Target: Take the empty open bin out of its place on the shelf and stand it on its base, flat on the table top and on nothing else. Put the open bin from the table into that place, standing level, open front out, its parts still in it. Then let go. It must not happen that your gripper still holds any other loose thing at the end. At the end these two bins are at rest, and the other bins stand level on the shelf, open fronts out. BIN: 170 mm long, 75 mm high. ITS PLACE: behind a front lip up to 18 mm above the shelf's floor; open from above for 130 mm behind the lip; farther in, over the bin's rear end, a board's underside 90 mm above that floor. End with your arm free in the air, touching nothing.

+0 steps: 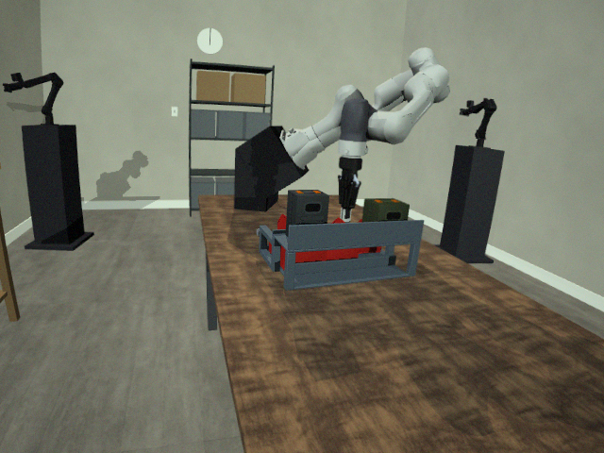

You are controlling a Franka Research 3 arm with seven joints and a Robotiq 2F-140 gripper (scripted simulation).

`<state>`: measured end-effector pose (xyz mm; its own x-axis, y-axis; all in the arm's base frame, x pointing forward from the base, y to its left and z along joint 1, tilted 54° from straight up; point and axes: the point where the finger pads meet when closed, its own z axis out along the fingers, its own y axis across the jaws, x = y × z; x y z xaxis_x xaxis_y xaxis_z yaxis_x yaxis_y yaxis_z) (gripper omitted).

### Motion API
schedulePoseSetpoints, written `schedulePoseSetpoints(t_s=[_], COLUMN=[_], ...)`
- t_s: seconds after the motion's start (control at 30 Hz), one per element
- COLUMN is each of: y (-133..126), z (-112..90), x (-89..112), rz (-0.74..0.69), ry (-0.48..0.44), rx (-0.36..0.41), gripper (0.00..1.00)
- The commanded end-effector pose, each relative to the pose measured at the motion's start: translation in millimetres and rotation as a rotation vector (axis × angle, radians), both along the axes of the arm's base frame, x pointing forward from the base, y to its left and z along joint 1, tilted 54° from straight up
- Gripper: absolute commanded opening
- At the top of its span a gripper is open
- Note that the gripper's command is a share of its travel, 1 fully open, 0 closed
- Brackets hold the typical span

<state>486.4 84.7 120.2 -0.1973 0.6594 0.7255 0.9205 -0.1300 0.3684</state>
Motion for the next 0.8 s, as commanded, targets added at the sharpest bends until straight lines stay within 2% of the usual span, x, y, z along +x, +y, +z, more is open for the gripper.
schedulePoseSetpoints(t_s=[0.0, 0.77], y=[-2.9, 4.7], z=[-2.6, -26.8], x=[-6.2, -62.6], rz=[0.003, 0.003], ry=[-0.024, -0.024], rx=[-0.011, -0.011], gripper=[0.0, 0.0])
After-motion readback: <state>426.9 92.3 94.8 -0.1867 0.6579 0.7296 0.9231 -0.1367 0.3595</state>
